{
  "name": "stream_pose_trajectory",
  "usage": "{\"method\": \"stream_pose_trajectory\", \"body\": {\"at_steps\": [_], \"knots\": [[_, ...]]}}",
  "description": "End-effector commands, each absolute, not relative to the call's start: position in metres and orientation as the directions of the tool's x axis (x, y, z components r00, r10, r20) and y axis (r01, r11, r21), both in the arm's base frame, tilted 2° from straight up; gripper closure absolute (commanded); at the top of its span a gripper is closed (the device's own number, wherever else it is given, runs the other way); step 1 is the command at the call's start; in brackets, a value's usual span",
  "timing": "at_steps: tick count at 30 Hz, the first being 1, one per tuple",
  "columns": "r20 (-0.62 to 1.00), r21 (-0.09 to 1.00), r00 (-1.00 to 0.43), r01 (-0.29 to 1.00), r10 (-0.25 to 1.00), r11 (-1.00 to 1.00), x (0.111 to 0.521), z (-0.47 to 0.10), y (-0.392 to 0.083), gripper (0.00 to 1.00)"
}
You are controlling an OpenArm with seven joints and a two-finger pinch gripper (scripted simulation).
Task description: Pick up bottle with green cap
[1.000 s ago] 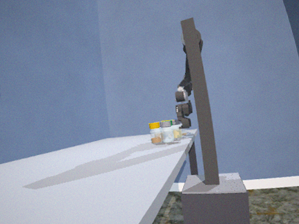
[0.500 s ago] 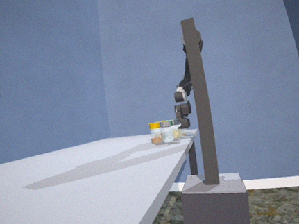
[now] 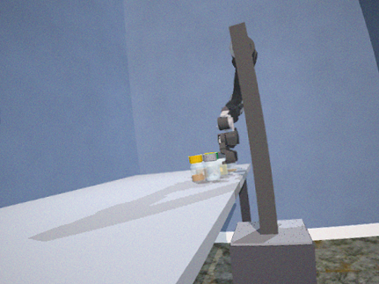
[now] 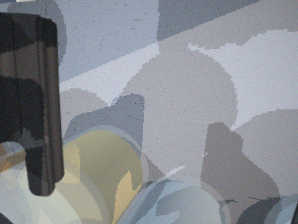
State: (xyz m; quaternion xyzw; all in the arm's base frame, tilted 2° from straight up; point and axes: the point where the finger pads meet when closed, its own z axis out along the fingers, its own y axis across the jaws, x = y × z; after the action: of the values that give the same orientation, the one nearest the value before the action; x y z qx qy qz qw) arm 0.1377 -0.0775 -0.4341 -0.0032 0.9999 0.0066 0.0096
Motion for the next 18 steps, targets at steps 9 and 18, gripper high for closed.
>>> {"method": "stream_pose_trajectory", "body": {"at_steps": [9, 18], "knots": [[-0.021, 0.02, -1.0, -0.007, -0.007, 1.0, 0.143, -0.433, -0.076, 0.55], [-0.024, 0.022, -1.0, -0.009, -0.008, 1.0, 0.155, -0.433, -0.075, 0.55]]}}
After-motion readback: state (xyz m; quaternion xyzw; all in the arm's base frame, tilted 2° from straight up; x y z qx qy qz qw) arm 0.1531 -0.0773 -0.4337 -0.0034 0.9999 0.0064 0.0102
